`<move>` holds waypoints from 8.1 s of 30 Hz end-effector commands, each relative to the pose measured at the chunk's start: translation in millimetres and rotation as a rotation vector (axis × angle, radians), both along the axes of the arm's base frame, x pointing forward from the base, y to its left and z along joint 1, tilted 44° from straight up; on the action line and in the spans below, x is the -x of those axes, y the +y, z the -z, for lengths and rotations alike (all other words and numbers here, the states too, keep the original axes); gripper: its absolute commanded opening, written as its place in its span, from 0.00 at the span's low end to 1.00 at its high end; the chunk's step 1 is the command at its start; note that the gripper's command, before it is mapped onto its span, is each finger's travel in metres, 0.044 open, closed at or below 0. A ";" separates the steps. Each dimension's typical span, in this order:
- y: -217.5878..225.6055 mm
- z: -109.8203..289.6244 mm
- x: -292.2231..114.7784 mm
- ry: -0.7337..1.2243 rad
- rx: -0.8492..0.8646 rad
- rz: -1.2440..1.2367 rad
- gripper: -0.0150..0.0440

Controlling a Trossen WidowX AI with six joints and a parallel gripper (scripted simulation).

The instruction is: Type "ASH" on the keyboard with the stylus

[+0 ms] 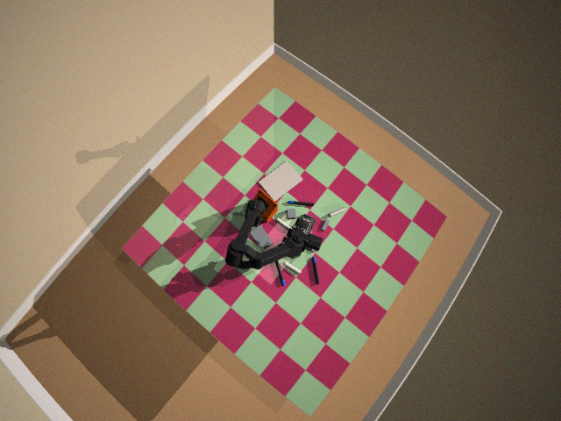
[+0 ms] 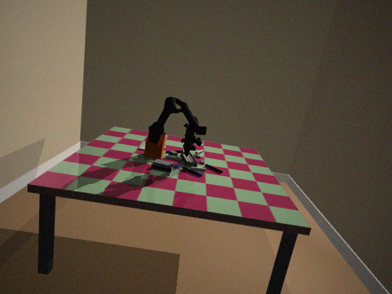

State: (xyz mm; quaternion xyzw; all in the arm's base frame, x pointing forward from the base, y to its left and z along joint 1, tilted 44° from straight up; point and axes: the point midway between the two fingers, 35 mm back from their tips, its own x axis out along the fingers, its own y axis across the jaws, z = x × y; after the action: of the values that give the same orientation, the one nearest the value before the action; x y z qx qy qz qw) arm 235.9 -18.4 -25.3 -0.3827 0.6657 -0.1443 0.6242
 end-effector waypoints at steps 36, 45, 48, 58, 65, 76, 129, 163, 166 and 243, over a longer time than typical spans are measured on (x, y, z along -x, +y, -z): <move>91.6 14.4 32.1 0.011 -0.007 -0.007 0.34; 91.5 14.4 32.1 0.011 -0.007 -0.006 0.25; 91.5 14.4 32.1 0.011 -0.007 -0.006 0.25; 71.1 4.1 28.1 -0.171 0.042 0.180 0.51; 16.3 -27.3 23.0 -0.727 0.171 0.632 0.51; -47.3 -71.0 27.5 -1.531 0.260 1.046 0.51; -79.0 -68.5 30.7 -1.732 0.257 1.113 0.51; -96.3 -49.6 29.0 -1.732 0.258 1.112 0.51; -97.9 -48.0 28.9 -1.733 0.258 1.112 0.51; -44.8 -43.1 28.0 -0.992 0.223 1.567 0.25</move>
State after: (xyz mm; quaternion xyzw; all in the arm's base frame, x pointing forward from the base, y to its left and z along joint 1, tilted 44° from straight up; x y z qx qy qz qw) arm 201.8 -71.0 19.6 0.1987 0.3182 -0.7495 0.5455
